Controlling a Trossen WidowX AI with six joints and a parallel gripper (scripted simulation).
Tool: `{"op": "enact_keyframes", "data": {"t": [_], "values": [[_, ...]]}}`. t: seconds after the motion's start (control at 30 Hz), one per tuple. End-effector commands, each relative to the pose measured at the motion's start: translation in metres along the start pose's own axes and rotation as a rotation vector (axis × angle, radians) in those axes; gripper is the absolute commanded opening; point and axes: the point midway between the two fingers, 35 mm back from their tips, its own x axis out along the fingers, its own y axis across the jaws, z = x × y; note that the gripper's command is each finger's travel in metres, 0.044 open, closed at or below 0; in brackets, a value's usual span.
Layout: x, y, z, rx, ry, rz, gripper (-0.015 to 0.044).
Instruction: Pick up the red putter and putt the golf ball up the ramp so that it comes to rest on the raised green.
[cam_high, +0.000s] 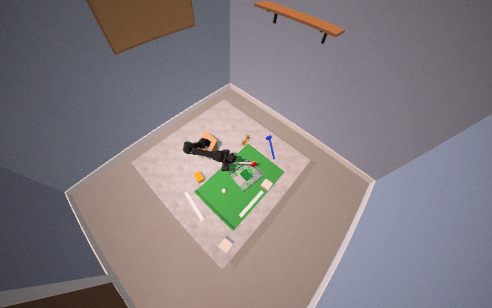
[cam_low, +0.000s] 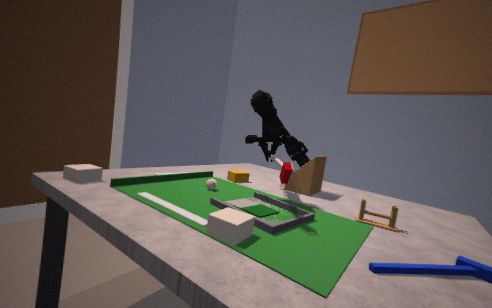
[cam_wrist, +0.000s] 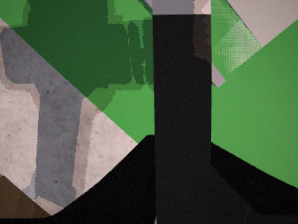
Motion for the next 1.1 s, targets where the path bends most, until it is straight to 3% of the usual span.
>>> {"op": "enact_keyframes", "data": {"t": [0.0, 0.87, 1.07], "values": [[-0.007, -0.016, -0.022, 0.112, 0.005, -0.021, 0.0], [-0.043, -0.075, -0.192, 0.873, 0.097, -0.19, 0.0], [-0.043, -0.076, -0.197, 0.892, 0.1, -0.195, 0.0]]}}
